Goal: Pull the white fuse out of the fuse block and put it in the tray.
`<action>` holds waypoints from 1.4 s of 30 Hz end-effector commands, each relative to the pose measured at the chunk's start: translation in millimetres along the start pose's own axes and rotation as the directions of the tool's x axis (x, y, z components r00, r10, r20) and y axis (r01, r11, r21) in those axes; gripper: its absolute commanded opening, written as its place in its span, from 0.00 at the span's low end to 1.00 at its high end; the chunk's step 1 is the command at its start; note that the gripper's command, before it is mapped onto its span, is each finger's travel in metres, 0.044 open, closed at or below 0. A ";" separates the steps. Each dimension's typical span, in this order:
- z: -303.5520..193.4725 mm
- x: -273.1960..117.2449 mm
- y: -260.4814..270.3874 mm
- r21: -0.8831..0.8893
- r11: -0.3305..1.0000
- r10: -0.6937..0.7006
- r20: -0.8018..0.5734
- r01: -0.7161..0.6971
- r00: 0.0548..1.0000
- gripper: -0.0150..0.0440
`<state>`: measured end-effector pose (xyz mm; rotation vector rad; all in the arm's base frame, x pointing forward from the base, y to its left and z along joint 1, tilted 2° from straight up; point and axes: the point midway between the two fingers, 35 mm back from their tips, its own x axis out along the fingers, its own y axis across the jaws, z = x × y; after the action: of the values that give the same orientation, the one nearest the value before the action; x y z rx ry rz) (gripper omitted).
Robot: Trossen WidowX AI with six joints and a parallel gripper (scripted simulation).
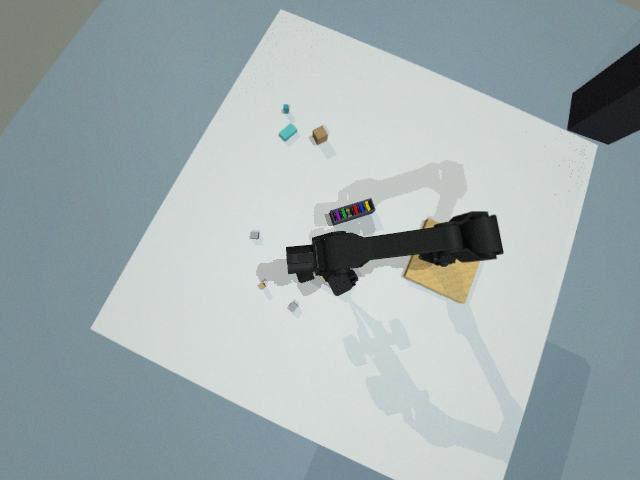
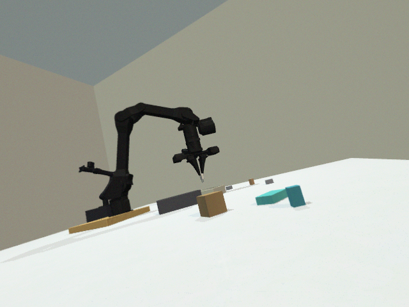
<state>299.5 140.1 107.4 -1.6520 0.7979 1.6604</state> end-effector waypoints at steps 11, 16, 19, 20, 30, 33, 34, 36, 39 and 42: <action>0.7 22.8 -0.1 0.003 1.000 0.003 0.003 -0.003 1.000 0.25; 0.8 30.8 0.3 0.003 1.000 0.003 0.003 -0.003 1.000 0.25; 0.9 34.4 0.6 0.003 1.000 0.003 0.003 -0.003 1.000 0.25; 0.9 34.7 0.6 0.003 1.000 0.003 0.003 -0.003 1.000 0.25; 0.5 31.8 0.7 0.000 1.000 0.003 0.001 -0.003 1.000 0.70; 0.5 29.8 0.5 0.000 1.000 0.003 0.001 -0.003 1.000 0.81; 0.5 23.6 0.2 0.001 1.000 0.003 0.001 -0.003 1.000 0.81; 0.6 2.9 0.0 0.003 1.000 0.003 0.002 -0.003 1.000 0.81; 0.7 -5.4 0.4 0.003 1.000 0.003 0.003 -0.003 1.000 0.81; 0.7 -5.4 0.4 0.003 1.000 0.003 0.003 -0.003 1.000 0.81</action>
<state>299.7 140.6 110.7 -1.6510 0.7986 1.6585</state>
